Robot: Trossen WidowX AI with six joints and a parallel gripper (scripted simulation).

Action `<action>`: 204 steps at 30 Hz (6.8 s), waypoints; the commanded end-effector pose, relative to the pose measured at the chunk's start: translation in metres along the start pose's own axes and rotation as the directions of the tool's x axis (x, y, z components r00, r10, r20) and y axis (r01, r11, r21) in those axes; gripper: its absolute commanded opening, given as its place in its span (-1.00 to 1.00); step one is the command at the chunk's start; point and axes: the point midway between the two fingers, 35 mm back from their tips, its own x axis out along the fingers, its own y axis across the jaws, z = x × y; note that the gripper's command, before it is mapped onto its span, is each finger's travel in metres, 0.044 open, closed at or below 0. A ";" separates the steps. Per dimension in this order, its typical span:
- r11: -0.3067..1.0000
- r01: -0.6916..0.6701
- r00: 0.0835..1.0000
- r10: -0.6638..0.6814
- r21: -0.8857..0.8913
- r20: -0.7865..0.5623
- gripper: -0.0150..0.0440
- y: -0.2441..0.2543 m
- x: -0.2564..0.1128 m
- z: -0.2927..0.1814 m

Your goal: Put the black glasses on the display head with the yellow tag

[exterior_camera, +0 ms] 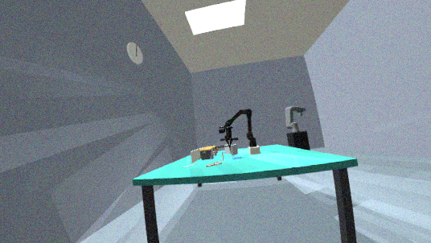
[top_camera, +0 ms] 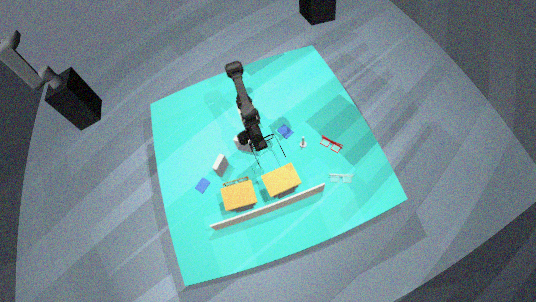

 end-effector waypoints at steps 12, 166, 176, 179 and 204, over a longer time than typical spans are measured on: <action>1.000 0.013 1.000 -0.013 0.003 0.002 -0.49 -0.003 0.012 0.001; 1.000 -0.005 1.000 0.005 0.003 0.001 -0.49 0.152 0.029 0.001; 1.000 -0.005 1.000 0.005 0.003 0.001 -0.49 0.153 0.030 0.001; 1.000 -0.005 1.000 0.005 0.003 0.001 -0.49 0.153 0.031 0.001; 1.000 -0.005 1.000 0.005 0.003 0.001 -0.49 0.153 0.032 0.001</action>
